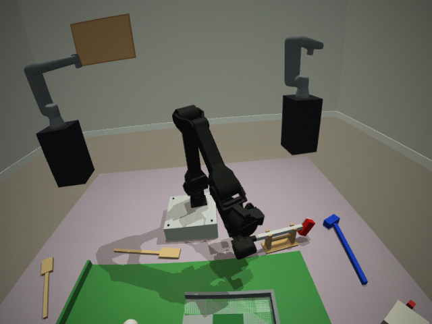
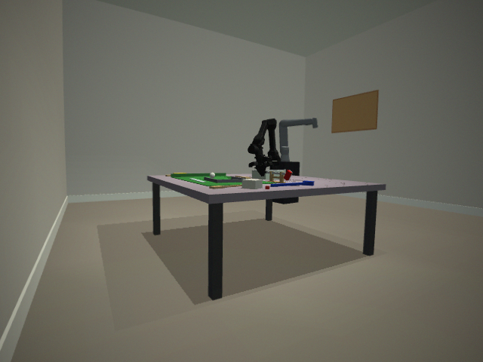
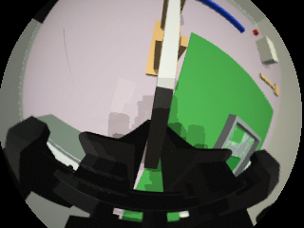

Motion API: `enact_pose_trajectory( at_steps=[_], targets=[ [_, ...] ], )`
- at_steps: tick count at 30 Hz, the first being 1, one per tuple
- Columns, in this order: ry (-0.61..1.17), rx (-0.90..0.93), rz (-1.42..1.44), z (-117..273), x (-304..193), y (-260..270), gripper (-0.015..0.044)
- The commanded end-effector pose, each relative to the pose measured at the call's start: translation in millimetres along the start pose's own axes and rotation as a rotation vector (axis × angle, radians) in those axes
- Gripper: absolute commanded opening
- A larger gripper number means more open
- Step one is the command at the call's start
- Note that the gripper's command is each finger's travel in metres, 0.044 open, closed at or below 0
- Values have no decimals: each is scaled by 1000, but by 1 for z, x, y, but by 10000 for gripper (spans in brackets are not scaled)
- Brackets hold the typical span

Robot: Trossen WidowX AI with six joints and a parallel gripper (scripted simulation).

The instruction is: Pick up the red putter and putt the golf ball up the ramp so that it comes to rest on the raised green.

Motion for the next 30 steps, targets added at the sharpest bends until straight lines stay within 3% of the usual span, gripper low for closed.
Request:
enact_pose_trajectory(
  at_steps=[1,13,30],
  targets=[
    [-7,-6,2,15,6,-3,0],
    [-8,-6,2,92,25,1,0],
    [39,-74,-342,106,-35,-34,0]
  ],
)
Point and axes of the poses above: the point midway between the two fingers, 35 mm back from their tips, its own z axis back along the fingers, its own y axis across the jaws, x = y × z, the point moved 5 cm from there along z, back along the fingers, and after that the axes turned 4 degrees about -z, right-handed, at the moved point
